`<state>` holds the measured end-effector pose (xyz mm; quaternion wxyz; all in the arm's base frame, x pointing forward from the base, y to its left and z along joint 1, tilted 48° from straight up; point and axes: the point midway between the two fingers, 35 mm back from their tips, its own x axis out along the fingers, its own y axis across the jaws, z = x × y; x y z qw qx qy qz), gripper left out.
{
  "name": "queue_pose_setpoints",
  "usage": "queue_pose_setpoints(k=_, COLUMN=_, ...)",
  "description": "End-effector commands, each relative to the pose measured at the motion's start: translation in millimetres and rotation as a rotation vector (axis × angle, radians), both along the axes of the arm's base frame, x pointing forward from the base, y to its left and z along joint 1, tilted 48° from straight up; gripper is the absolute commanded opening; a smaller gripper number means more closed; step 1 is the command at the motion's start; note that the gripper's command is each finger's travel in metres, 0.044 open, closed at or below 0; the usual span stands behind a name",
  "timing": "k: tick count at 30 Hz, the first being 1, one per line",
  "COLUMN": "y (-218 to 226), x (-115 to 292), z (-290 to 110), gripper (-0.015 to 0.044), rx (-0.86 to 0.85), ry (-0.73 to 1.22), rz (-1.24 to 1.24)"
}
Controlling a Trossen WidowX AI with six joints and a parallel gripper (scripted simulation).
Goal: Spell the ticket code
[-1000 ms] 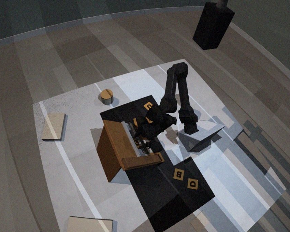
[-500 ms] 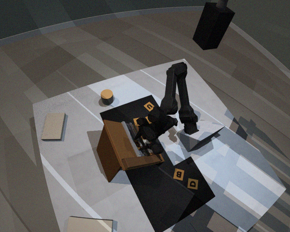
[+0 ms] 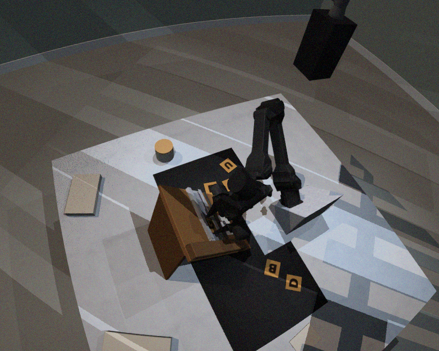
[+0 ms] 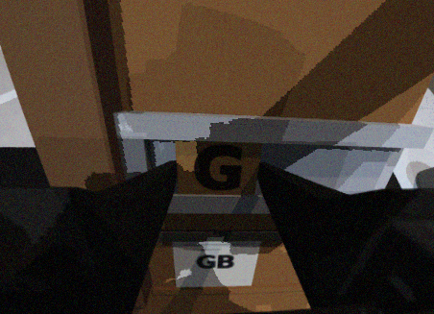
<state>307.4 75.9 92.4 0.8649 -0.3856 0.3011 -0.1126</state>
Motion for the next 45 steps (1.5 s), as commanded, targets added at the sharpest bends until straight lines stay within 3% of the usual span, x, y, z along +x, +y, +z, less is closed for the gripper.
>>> queue_pose_setpoints(k=1, y=1.3, x=0.4, z=-1.1, gripper=0.0, rx=0.001, ry=-0.006, rz=-0.006)
queue_pose_setpoints(k=13, y=6.0, x=0.3, z=-5.9, gripper=0.0, rx=0.001, ry=-0.006, rz=-0.006)
queue_pose_setpoints(k=24, y=7.0, x=-3.3, z=-3.6, gripper=0.0289, rx=0.001, ry=-0.005, rz=-0.005)
queue_pose_setpoints(k=45, y=16.9, x=-19.6, z=2.2, gripper=0.0295, rx=0.002, ry=-0.004, rz=-0.006)
